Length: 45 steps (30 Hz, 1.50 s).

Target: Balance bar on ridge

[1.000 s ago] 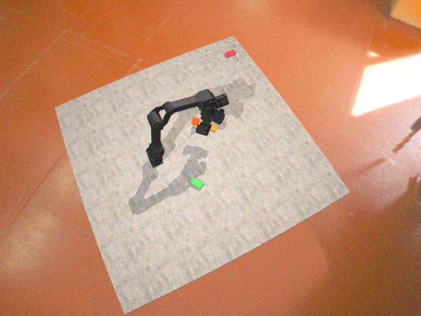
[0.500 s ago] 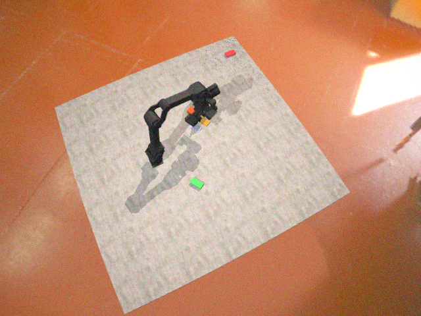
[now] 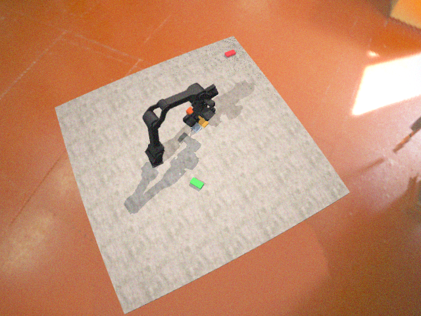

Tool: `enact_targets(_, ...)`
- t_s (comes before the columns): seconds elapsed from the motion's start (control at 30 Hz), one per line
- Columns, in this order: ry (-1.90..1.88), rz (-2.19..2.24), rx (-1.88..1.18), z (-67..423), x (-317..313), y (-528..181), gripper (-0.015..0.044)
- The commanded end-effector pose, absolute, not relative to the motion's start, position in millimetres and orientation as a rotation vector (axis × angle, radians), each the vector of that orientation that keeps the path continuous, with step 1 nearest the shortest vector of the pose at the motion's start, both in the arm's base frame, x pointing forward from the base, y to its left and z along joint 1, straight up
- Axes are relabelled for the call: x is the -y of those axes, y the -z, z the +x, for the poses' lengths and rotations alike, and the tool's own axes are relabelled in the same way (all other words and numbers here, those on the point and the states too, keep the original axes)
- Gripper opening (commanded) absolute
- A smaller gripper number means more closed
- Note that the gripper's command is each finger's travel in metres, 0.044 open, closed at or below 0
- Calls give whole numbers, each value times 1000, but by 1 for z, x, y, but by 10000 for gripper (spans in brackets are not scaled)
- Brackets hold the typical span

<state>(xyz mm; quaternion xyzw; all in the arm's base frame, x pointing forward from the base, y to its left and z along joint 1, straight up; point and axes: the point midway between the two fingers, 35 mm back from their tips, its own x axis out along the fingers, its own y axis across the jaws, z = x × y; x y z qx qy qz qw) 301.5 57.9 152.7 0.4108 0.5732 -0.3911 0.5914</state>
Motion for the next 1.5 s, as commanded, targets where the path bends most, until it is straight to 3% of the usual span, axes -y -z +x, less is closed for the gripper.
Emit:
enact_targets(0.0, 919, 956, -1336, 300, -57, -144, 0)
enact_targets(1.47, 921, 957, -1335, 298, -56, -121, 0)
